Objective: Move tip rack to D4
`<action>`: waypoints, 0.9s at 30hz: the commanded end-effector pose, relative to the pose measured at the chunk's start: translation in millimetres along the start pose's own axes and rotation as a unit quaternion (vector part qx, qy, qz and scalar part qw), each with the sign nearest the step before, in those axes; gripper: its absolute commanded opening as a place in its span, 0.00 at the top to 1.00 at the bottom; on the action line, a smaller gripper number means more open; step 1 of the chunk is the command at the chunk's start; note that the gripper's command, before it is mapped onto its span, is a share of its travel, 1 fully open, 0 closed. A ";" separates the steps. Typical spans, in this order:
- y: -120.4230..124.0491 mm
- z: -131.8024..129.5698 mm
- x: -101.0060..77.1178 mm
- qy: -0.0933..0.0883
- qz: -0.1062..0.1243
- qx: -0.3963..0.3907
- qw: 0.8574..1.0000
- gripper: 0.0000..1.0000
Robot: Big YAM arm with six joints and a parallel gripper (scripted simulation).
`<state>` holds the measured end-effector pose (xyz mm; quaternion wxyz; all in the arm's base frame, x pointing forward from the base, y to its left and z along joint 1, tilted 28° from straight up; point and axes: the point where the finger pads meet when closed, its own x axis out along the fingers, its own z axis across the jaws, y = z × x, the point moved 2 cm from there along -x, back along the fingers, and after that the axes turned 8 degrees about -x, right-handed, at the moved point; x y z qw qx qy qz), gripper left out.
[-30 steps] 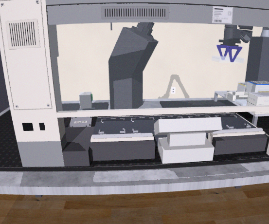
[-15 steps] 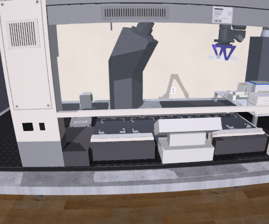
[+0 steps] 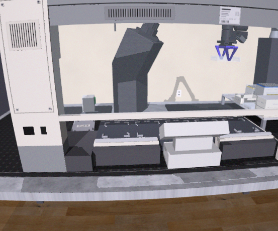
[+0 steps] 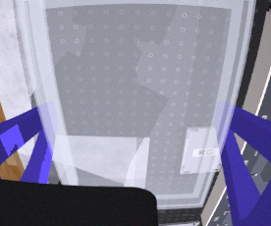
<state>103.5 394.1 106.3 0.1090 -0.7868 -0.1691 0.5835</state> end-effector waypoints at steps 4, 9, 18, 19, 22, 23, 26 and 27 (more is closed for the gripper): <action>-21.8 33.1 -10.2 -0.001 -0.026 0.012 1.000 1.00; -22.1 55.8 -3.7 -0.004 -0.017 0.010 1.000 1.00; -41.2 94.2 -9.6 -0.005 -0.027 0.013 1.000 1.00; -39.2 99.8 -8.6 -0.005 -0.024 0.012 1.000 1.00; -35.8 101.1 -16.7 -0.005 -0.031 0.015 0.999 1.00; -38.8 99.2 -17.6 -0.005 -0.033 0.017 0.999 1.00; -38.3 89.6 -15.3 0.000 -0.031 0.027 0.999 1.00; -38.3 89.6 -15.3 0.000 -0.031 0.027 0.999 1.00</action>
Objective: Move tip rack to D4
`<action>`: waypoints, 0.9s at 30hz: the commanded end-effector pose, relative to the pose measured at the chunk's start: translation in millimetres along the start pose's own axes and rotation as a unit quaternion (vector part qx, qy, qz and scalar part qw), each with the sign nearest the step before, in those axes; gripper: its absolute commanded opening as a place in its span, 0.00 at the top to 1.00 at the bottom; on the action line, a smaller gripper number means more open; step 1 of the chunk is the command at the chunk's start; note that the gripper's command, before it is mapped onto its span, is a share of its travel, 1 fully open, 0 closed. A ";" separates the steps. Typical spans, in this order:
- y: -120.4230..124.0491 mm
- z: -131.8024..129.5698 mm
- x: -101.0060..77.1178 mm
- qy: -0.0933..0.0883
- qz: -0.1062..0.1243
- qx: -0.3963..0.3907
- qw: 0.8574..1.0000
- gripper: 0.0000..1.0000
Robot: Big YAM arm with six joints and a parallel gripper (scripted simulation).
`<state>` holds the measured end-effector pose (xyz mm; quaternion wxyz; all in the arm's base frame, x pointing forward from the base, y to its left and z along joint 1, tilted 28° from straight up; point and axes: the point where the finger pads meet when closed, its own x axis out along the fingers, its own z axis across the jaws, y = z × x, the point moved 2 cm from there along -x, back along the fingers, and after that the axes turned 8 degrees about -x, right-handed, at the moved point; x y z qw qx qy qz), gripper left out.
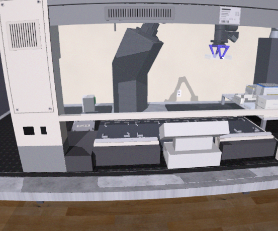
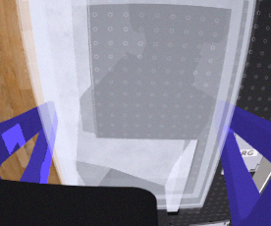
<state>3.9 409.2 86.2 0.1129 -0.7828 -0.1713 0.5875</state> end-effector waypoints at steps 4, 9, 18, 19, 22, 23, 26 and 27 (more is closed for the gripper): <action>-36.8 -11.3 -4.6 0.003 -0.010 0.013 1.000 1.00; -61.9 -16.0 -5.2 0.003 -0.011 0.008 1.000 1.00; -98.7 -24.0 -10.1 0.003 -0.017 0.012 1.000 1.00; -102.1 -23.7 -6.2 0.003 -0.012 0.009 1.000 1.00; -117.1 -26.6 -6.7 0.003 -0.013 0.009 1.000 1.00; -122.1 -27.5 -6.8 0.003 -0.013 0.009 1.000 1.00; -137.1 -30.4 -7.3 0.003 -0.013 0.009 1.000 1.00; -142.1 -31.4 -7.4 0.003 -0.014 0.009 1.000 1.00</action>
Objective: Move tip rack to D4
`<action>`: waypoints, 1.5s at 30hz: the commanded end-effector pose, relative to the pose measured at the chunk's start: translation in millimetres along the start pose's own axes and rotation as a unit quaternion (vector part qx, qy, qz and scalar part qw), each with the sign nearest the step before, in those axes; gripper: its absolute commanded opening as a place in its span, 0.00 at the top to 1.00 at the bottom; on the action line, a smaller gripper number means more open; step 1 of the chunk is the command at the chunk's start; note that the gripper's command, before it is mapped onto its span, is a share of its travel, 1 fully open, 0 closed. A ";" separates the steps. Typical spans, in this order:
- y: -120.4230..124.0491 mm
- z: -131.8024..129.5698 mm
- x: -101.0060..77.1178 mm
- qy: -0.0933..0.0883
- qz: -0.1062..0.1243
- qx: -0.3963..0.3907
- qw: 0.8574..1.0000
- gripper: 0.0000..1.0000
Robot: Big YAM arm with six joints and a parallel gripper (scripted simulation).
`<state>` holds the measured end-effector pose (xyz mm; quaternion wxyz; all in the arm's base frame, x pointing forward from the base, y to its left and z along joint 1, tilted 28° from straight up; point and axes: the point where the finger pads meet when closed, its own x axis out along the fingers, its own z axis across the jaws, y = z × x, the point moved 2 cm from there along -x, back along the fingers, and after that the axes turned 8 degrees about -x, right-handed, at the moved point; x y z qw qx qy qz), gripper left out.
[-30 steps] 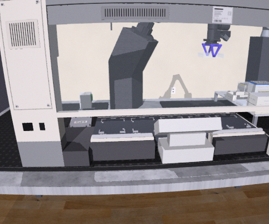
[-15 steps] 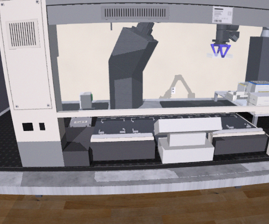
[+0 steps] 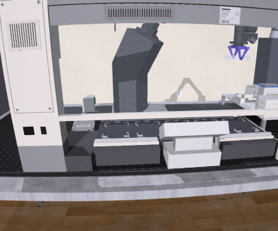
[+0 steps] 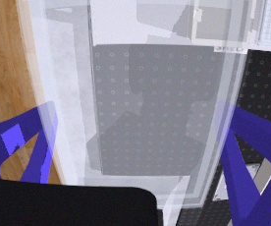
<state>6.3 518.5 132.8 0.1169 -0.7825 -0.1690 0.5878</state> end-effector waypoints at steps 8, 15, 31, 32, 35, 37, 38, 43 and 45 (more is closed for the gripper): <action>-32.3 -17.7 -20.0 0.002 -0.013 0.007 1.000 1.00; -48.2 -20.5 -27.0 0.004 -0.028 0.011 1.000 1.00; -37.4 -19.8 -21.1 0.003 -0.020 0.008 1.000 1.00; -37.9 -20.0 -21.7 0.003 -0.021 0.008 1.000 1.00; -38.8 -20.6 -22.9 0.003 -0.022 0.009 1.000 1.00; -38.1 -20.5 -22.4 0.003 -0.022 0.009 1.000 1.00; -37.6 -20.4 -22.0 0.003 -0.021 0.009 1.000 1.00; -42.1 -21.4 -24.0 0.004 -0.025 0.010 1.000 1.00; -42.2 -21.5 -23.9 0.004 -0.025 0.010 1.000 1.00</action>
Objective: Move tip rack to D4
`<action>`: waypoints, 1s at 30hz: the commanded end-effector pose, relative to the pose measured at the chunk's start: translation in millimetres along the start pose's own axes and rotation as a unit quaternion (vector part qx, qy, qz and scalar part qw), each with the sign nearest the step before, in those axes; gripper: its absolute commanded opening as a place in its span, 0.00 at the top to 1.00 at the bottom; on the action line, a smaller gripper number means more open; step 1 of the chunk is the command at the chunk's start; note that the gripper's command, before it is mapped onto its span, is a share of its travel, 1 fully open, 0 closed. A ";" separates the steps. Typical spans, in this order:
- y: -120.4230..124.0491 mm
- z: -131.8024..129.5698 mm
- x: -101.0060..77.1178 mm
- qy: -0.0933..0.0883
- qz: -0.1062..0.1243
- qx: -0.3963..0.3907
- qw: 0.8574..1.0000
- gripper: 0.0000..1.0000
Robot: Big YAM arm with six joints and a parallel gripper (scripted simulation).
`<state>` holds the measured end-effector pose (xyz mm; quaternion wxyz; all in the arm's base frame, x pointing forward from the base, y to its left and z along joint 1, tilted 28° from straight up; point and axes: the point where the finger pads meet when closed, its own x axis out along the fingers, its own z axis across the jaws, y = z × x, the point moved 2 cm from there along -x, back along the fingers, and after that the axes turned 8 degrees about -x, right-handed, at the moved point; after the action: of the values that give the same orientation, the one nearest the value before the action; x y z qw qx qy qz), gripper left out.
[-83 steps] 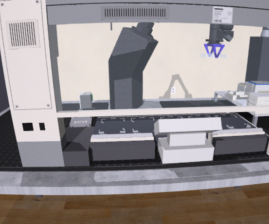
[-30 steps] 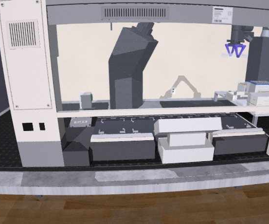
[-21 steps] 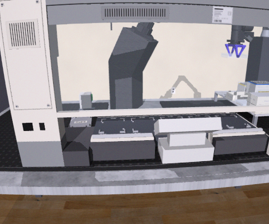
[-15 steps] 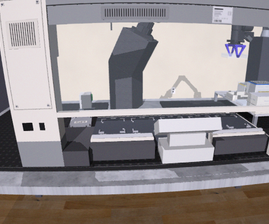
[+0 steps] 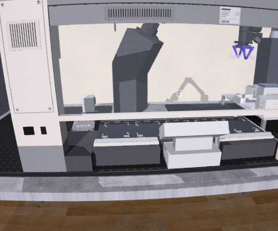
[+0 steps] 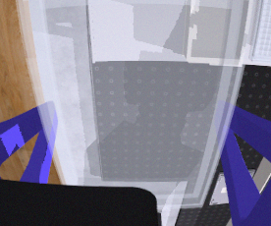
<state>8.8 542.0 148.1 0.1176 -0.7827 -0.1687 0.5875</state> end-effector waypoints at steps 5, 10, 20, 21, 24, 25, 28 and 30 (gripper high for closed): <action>-15.0 -14.4 -20.1 0.003 -0.025 0.009 1.000 1.00; -15.1 -14.5 -20.2 0.003 -0.025 0.009 1.000 1.00; -15.3 -14.7 -20.4 0.003 -0.025 0.009 1.000 1.00; -15.3 -14.7 -20.4 0.003 -0.025 0.009 1.000 1.00; -7.9 -8.2 5.4 0.002 -0.010 0.003 1.000 1.00; -6.5 -7.9 7.7 0.002 -0.008 0.002 1.000 1.00; -5.2 -7.8 13.4 0.001 -0.007 0.002 1.000 1.00; -5.2 -7.8 13.4 0.001 -0.007 0.002 1.000 1.00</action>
<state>12.1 544.9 133.0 0.1113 -0.7836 -0.1649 0.5885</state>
